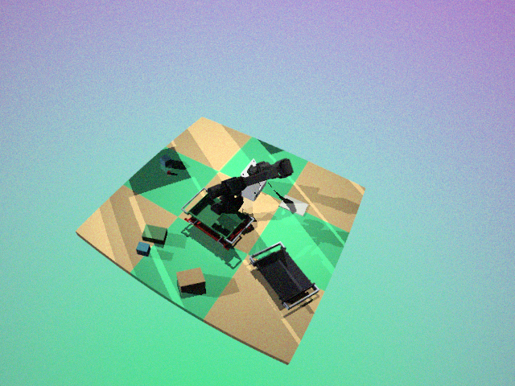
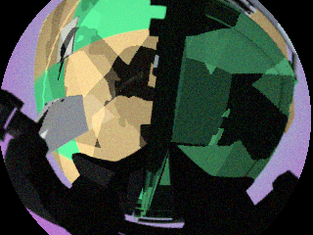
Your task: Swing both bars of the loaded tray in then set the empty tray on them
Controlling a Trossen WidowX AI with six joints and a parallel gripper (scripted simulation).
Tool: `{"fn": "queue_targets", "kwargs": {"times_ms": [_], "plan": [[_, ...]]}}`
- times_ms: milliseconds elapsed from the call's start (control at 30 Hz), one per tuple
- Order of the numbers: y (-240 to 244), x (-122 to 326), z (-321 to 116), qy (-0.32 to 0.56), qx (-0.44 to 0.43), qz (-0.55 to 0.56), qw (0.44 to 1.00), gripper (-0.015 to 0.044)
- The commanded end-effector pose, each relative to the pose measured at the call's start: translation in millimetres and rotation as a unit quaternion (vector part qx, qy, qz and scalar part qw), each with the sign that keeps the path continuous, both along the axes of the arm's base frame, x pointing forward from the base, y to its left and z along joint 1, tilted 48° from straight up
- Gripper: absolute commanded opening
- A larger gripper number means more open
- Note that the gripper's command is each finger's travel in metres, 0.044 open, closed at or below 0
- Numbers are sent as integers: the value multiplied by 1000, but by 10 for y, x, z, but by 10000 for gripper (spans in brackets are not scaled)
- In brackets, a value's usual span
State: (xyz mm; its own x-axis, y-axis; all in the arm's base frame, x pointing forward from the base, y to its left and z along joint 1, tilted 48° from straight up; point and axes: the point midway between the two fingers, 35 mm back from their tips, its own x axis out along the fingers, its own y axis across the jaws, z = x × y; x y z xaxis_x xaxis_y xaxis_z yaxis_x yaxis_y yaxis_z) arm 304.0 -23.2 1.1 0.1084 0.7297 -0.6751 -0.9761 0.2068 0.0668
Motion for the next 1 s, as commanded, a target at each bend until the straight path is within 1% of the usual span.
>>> {"fn": "queue_targets", "kwargs": {"times_ms": [0, 67, 967], "plan": [[63, -45, -13, 9, 3, 8, 1000, 0], [63, -45, -13, 9, 3, 8, 1000, 0], [63, -45, -13, 9, 3, 8, 1000, 396]]}}
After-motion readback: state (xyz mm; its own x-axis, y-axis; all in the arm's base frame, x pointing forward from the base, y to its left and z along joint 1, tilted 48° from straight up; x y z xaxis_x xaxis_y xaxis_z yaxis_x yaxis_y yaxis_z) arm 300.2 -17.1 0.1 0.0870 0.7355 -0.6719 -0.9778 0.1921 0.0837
